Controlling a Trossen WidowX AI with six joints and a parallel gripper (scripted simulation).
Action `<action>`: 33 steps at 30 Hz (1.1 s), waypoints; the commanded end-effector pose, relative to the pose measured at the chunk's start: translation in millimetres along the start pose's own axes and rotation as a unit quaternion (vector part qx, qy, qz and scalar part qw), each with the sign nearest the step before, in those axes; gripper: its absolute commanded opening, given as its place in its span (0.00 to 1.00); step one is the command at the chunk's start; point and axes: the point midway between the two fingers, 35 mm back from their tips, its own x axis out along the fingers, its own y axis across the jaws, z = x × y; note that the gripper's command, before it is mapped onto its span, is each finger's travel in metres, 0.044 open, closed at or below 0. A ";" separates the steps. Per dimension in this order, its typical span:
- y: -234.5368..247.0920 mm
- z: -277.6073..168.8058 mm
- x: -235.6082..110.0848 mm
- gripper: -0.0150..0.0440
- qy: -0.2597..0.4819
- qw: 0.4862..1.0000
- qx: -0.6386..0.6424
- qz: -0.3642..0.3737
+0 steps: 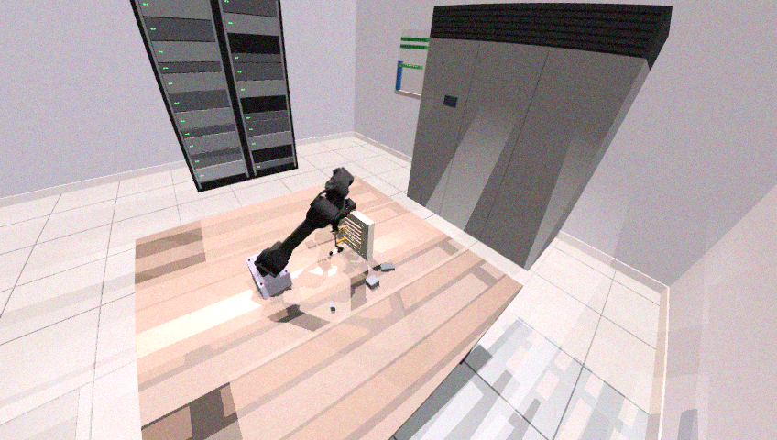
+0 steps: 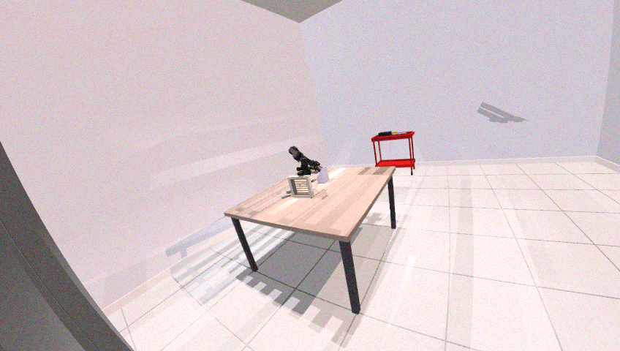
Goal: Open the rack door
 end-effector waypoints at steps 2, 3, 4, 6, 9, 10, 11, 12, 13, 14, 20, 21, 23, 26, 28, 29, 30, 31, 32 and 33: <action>-3.7 2.7 -0.2 0.28 -0.001 0.999 -0.049 0.000; -4.5 3.2 -0.2 0.28 -0.001 0.998 -0.060 0.000; -5.2 3.6 -0.2 0.28 -0.001 0.997 -0.071 0.000; -6.7 4.6 -0.2 0.28 -0.001 0.996 -0.094 0.000; -9.1 6.2 -0.2 0.28 -0.001 0.992 -0.126 0.000; -9.9 6.7 -0.2 0.28 -0.001 0.991 -0.137 0.000; -10.9 7.4 -0.2 0.28 -0.001 0.989 -0.148 0.000; -11.9 8.0 -0.2 0.28 -0.001 0.987 -0.159 0.000; -12.9 8.7 -0.2 0.28 -0.001 0.985 -0.170 0.000; -14.1 9.6 -0.1 0.28 -0.001 0.984 -0.180 0.000; -22.6 16.0 -0.1 0.28 -0.001 0.969 -0.245 -0.001; -24.1 17.2 -0.1 0.28 -0.001 0.967 -0.256 -0.001; -27.4 20.0 0.0 0.28 -0.001 0.961 -0.276 -0.001; -32.5 25.0 0.0 0.28 -0.001 0.952 -0.305 -0.001; -36.1 28.7 0.1 0.28 -0.001 0.946 -0.325 -0.001; -37.6 30.6 0.1 0.28 -0.001 0.943 -0.334 -0.001; -39.2 32.6 0.1 0.28 -0.001 0.940 -0.342 -0.001; -40.7 34.4 0.1 0.28 -0.001 0.936 -0.351 -0.001; -42.1 36.3 0.1 0.28 -0.001 0.933 -0.359 -0.001; -43.6 38.3 0.1 0.28 -0.001 0.930 -0.368 -0.001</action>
